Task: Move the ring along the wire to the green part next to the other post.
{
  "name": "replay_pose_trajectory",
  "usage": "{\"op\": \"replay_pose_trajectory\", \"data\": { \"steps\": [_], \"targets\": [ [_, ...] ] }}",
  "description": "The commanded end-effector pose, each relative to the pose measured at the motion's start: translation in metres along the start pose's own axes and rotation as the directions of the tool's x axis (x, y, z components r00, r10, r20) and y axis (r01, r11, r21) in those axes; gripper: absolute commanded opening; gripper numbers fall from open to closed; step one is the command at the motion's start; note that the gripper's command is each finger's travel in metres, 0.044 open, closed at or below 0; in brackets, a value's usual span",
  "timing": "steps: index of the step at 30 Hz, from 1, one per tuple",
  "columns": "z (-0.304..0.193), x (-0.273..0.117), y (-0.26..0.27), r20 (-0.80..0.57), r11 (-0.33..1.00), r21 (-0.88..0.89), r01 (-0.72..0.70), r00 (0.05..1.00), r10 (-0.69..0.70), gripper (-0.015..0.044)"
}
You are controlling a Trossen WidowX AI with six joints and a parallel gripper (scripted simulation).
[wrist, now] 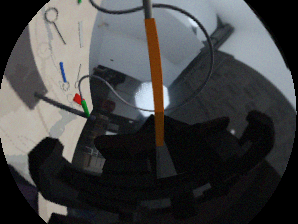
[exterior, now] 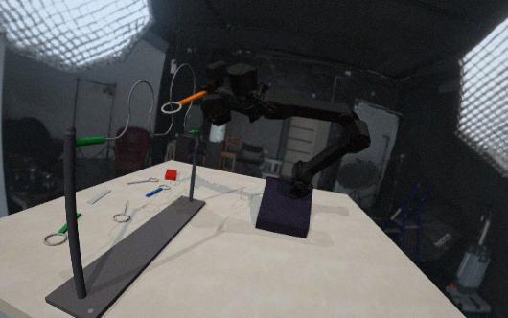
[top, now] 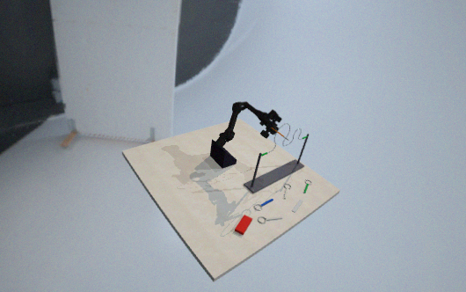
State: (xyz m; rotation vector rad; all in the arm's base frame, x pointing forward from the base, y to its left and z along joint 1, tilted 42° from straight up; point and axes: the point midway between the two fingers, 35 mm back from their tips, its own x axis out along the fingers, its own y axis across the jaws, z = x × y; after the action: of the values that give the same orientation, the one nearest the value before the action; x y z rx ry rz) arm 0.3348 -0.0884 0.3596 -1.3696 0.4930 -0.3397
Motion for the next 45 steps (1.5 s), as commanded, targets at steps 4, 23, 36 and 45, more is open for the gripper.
{"op": "replay_pose_trajectory", "data": {
  "steps": [4,23,36,45],
  "targets": [
    [0.0,-0.001,-0.005,0.001,0.999,0.039,-0.017,1.0,0.017,-0.015],
    [0.0,0.0,0.0,0.035,0.967,0.224,-0.122,0.993,0.117,-0.015],
    [0.002,0.0,0.005,0.074,0.914,0.355,-0.199,0.98,0.185,-0.015],
    [0.003,0.0,0.008,0.105,0.863,0.439,-0.252,0.968,0.229,-0.015]
  ]
}}
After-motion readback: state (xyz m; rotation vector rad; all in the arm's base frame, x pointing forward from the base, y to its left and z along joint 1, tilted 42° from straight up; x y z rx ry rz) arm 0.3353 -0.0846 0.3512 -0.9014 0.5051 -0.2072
